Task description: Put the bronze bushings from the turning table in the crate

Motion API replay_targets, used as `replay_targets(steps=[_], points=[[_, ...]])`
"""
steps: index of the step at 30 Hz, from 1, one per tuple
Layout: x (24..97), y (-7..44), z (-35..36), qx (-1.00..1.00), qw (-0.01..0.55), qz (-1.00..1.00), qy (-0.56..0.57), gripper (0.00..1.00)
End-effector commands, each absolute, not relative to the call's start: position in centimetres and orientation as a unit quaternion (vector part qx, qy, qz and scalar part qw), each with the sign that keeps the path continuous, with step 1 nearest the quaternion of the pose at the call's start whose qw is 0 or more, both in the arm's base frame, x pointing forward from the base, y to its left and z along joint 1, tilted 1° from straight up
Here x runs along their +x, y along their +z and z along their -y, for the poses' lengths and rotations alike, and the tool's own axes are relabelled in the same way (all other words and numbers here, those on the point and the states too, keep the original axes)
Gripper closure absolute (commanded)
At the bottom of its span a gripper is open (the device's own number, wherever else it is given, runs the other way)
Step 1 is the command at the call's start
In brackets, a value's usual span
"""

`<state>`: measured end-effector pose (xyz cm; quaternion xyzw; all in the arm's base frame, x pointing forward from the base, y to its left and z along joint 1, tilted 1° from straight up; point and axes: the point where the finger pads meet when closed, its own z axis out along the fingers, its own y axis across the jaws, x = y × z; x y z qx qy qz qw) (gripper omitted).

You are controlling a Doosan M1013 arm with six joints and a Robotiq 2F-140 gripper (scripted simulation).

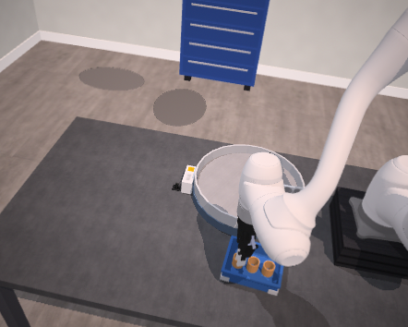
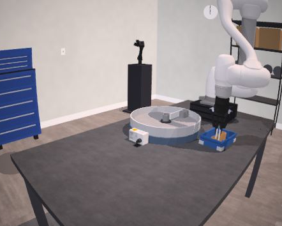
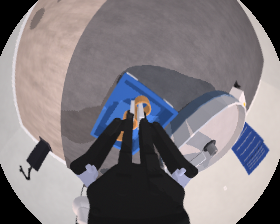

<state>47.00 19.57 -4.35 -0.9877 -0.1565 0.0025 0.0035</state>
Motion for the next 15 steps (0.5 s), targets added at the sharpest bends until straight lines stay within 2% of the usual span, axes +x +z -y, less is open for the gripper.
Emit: replay_targets(steps=[1,2,15], points=[[46.79,-4.67,-19.74,-0.988,0.005,0.155,0.003,1.00],[46.79,-4.67,-19.74,-0.988,0.005,0.155,0.003,0.90],[46.79,-4.67,-19.74,-0.988,0.005,0.155,0.003,0.90]])
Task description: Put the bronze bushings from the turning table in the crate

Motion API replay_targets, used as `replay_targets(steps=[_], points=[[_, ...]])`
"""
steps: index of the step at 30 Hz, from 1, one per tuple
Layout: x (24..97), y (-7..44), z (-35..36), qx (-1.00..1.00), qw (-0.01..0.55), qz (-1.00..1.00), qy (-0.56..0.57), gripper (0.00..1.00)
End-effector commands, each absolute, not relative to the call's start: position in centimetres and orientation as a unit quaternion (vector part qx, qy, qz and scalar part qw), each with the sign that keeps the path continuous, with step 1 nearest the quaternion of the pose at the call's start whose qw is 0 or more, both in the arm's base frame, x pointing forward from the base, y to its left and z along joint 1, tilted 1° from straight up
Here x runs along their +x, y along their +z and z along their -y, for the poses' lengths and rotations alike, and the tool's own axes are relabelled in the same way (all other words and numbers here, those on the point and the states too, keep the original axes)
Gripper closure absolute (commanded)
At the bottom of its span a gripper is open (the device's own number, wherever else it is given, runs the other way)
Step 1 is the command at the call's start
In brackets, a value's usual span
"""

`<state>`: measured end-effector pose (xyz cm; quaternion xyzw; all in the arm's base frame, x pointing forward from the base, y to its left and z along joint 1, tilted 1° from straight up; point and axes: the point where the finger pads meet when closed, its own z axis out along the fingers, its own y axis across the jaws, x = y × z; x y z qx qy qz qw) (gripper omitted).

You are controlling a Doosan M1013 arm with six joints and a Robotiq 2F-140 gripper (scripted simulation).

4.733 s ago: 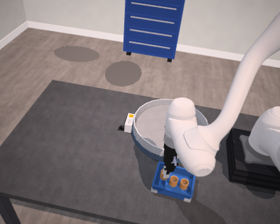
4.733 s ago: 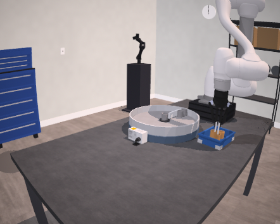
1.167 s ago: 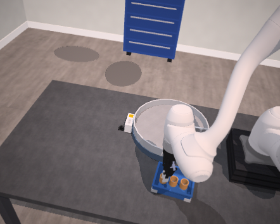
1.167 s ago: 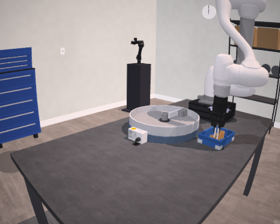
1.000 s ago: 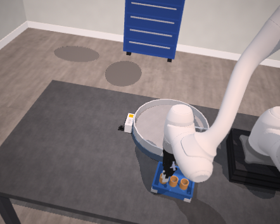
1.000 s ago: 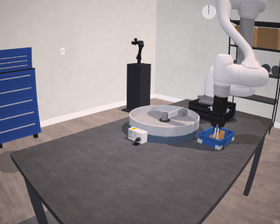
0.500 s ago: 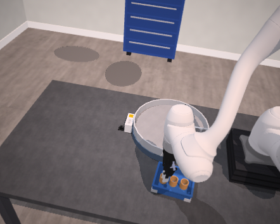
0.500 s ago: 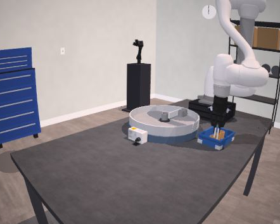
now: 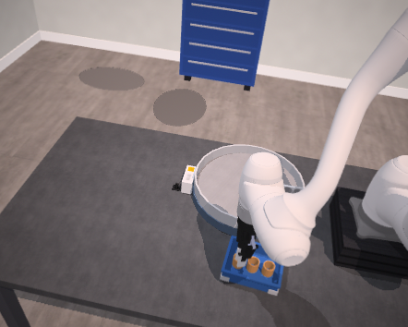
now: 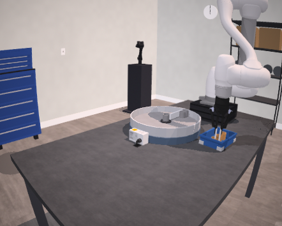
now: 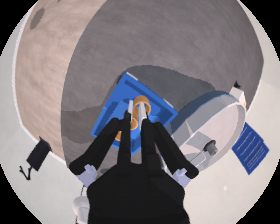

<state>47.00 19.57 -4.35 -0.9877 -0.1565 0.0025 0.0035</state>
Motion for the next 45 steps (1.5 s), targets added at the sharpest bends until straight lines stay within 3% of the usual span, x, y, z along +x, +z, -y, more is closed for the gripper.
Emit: replay_targets(steps=[1,30,45], points=[[46.8,-4.7,-19.7,-0.988,0.005,0.155,0.003,0.90],[46.8,-4.0,-19.7,-0.988,0.005,0.155,0.003,0.90],[46.8,2.1,-19.7,-0.988,0.005,0.155,0.003,0.90]])
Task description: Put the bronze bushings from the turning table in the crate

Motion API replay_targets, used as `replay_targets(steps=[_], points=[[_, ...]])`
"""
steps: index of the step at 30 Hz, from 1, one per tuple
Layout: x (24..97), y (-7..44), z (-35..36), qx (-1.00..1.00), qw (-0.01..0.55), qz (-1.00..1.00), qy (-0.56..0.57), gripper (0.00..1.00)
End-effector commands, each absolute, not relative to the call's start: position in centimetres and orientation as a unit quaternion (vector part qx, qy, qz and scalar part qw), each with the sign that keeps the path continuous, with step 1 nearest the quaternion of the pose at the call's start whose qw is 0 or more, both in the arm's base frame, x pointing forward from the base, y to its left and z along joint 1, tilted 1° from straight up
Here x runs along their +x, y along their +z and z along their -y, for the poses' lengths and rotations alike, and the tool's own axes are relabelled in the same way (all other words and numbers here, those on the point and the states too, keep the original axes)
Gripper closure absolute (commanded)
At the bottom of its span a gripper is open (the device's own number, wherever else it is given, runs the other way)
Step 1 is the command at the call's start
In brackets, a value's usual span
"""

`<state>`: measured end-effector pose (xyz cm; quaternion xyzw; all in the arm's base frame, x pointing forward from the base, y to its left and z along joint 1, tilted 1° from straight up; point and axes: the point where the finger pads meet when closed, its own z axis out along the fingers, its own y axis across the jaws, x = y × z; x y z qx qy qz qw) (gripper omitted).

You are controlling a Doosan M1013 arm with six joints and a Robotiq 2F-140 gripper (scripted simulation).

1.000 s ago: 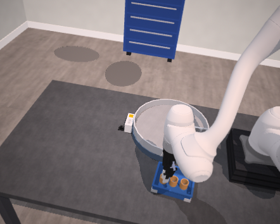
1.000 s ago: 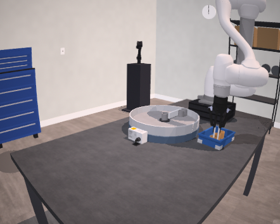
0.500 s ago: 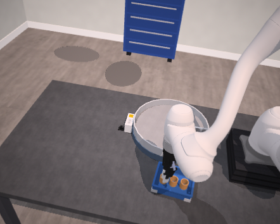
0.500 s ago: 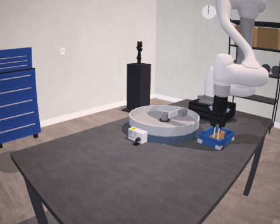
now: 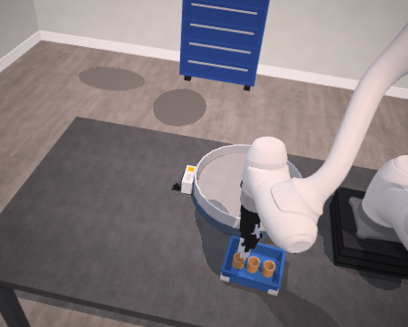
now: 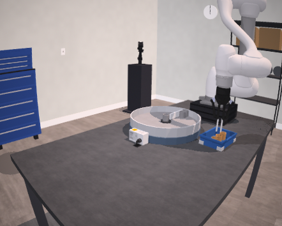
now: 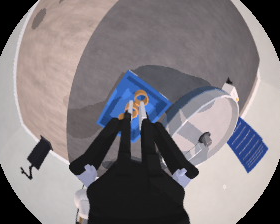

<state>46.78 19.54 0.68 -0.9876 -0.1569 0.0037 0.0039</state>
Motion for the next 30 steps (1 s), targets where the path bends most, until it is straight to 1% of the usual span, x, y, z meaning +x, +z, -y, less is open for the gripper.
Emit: replay_targets(steps=[1,11,30], points=[[46.8,2.1,-19.7,-0.988,0.005,0.155,0.003,0.90],[46.9,4.6,-19.7,-0.988,0.005,0.155,0.003,0.90],[46.9,4.7,-19.7,-0.988,0.005,0.155,0.003,0.90]])
